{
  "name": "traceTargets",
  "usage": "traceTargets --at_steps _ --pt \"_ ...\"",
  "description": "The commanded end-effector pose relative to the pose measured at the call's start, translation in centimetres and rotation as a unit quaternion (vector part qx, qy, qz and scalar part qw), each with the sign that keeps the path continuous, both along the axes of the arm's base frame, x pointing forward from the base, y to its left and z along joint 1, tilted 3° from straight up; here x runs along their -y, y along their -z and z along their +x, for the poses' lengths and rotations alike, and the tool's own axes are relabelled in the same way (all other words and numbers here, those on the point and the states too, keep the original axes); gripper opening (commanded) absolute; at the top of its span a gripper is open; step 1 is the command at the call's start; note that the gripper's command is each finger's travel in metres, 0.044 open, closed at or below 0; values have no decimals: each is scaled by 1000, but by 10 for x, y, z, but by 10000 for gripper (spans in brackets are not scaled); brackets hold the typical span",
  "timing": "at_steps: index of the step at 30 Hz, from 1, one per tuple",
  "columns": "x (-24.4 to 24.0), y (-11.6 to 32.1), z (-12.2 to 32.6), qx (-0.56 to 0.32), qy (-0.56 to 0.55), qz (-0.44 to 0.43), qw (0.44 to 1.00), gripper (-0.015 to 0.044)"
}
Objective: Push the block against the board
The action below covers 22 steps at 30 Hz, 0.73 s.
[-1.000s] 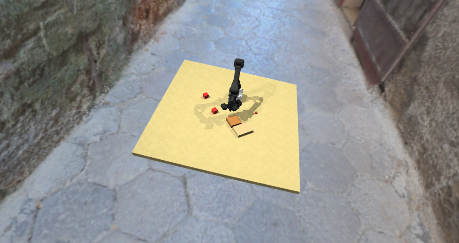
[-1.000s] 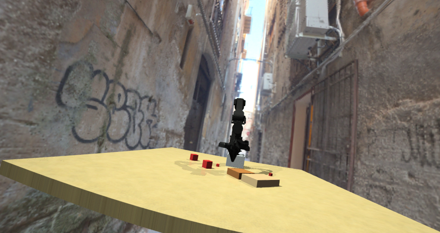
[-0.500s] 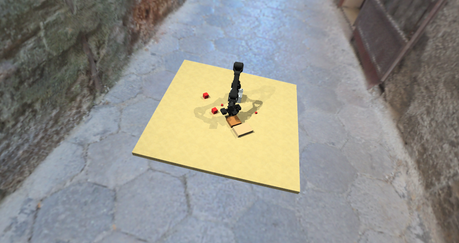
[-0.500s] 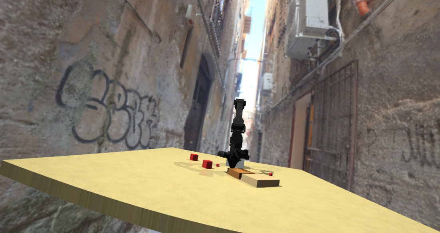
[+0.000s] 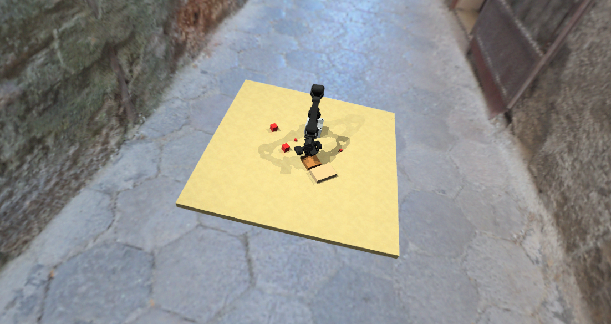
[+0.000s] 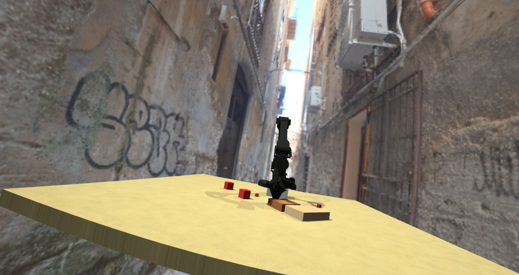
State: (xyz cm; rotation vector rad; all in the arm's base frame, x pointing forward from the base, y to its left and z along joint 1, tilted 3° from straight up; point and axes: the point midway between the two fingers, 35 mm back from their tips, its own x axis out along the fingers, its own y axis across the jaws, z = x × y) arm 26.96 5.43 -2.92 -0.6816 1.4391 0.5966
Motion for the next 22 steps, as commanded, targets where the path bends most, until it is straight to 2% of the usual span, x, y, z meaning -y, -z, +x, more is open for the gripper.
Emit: traceTargets --at_steps 1,12,22 --pt "-6 -1 7 2 1 1 1000 0" --pt "-18 -2 19 2 1 1 1000 0" --pt "-9 -2 11 2 1 1 1000 0"
